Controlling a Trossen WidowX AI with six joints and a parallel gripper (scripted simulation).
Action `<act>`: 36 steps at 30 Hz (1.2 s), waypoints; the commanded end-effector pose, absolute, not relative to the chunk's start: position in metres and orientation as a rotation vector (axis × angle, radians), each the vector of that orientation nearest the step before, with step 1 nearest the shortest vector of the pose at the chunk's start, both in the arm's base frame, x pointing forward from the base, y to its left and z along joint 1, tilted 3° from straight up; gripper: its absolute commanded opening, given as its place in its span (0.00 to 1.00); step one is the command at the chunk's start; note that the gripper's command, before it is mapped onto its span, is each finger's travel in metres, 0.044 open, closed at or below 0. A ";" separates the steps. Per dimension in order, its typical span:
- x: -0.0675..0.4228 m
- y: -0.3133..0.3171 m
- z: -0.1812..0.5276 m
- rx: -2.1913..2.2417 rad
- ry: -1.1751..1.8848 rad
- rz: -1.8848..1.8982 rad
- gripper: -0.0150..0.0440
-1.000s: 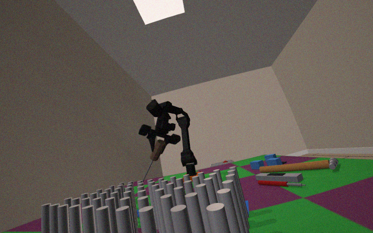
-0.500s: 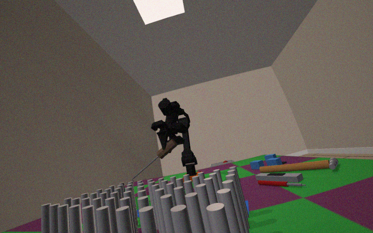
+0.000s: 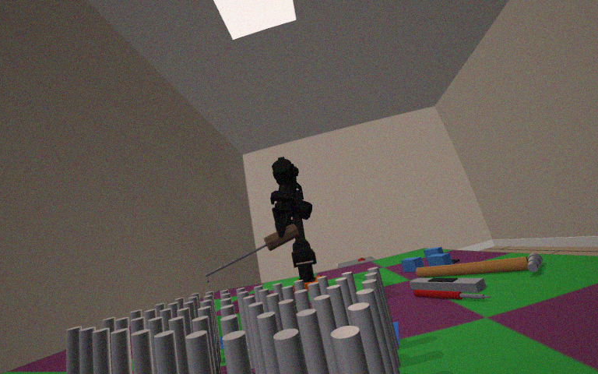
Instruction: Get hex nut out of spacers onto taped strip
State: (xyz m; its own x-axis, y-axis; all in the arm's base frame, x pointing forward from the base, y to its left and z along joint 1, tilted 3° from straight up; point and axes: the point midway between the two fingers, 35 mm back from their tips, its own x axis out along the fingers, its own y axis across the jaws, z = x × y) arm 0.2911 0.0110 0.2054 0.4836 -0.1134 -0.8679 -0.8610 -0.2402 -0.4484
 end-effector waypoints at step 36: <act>0.250 0.073 0.201 -2.653 0.242 1.357 0.25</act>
